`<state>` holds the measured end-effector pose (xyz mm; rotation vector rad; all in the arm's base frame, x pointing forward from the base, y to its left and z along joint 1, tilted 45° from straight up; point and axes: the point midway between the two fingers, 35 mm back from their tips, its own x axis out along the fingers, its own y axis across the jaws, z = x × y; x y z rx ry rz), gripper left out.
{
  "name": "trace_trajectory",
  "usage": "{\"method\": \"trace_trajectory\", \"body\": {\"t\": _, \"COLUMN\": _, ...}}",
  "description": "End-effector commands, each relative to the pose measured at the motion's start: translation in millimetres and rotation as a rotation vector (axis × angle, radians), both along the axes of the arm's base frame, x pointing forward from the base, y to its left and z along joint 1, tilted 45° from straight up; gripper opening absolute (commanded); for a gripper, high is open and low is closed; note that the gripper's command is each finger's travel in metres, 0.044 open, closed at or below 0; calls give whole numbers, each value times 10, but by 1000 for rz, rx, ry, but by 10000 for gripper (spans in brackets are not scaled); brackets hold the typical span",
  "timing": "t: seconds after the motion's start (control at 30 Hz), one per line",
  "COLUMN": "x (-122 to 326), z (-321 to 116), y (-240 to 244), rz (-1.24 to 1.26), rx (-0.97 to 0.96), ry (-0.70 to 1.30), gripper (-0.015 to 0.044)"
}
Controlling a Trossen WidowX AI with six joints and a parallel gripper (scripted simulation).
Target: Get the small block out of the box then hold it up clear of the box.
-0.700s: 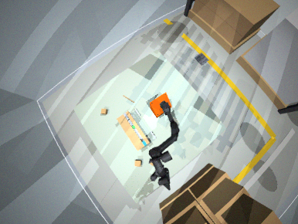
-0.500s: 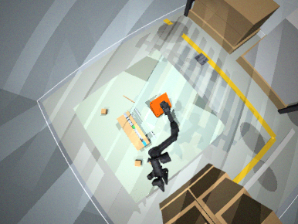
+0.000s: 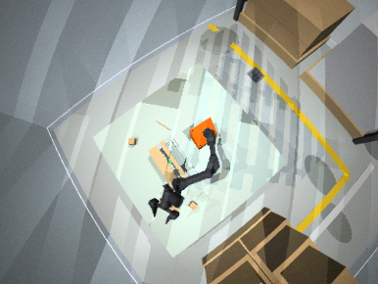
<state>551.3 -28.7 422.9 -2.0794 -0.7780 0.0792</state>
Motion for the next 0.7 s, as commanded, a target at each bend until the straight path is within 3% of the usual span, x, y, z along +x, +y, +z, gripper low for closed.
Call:
{"method": "trace_trajectory", "body": {"t": 0.0, "x": 144, "z": -582, "y": -192, "rz": 15, "rx": 251, "ry": 349, "gripper": 400}}
{"method": "trace_trajectory", "body": {"t": 0.33, "x": -5, "z": -2243, "y": -632, "rz": -148, "rx": 1132, "ry": 1302, "gripper": 400}}
{"method": "trace_trajectory", "body": {"t": 0.67, "x": -856, "z": -3541, "y": -764, "rz": -663, "rx": 2180, "ry": 2045, "gripper": 400}}
